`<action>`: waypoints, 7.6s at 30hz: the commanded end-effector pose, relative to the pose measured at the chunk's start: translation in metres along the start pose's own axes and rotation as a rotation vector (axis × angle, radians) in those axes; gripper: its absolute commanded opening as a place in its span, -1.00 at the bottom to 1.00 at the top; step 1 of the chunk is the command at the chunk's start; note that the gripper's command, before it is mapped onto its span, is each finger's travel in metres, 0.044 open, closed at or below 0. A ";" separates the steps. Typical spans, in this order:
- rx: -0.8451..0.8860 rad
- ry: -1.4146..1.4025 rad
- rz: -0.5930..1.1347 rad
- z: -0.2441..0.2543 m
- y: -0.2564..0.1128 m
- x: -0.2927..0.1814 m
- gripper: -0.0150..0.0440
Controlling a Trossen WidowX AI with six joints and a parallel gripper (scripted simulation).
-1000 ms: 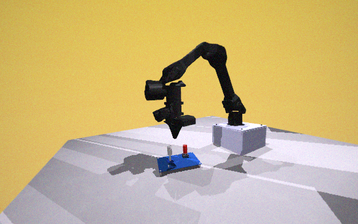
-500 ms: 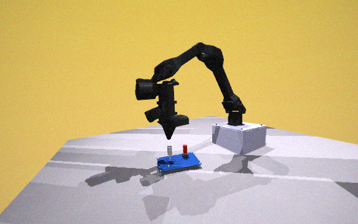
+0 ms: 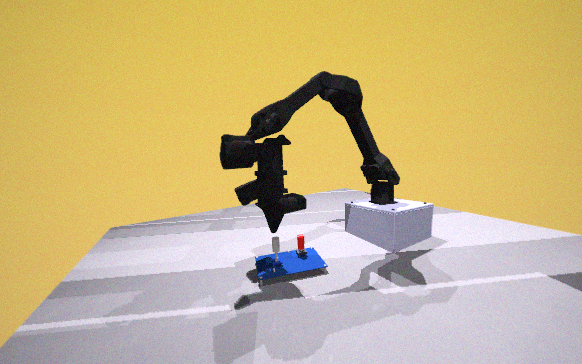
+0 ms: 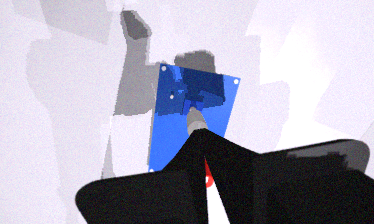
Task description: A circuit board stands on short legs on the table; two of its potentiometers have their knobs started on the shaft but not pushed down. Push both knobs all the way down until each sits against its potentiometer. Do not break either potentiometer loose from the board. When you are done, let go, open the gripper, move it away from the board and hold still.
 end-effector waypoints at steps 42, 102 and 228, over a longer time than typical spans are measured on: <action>0.002 0.003 0.011 0.000 0.016 -0.003 -0.49; 0.002 0.003 0.011 0.000 0.033 -0.003 -0.49; 0.002 0.003 0.011 0.000 0.037 -0.003 -0.49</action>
Point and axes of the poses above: the point midway between the two fingers, 35 mm back from their tips, its own y axis out along the fingers, its own z axis across the jaws, x = y × z, the point moved 5 cm from there along -y, back along the fingers, and after that the axes turned 12 degrees about y, right-handed, at the moved point
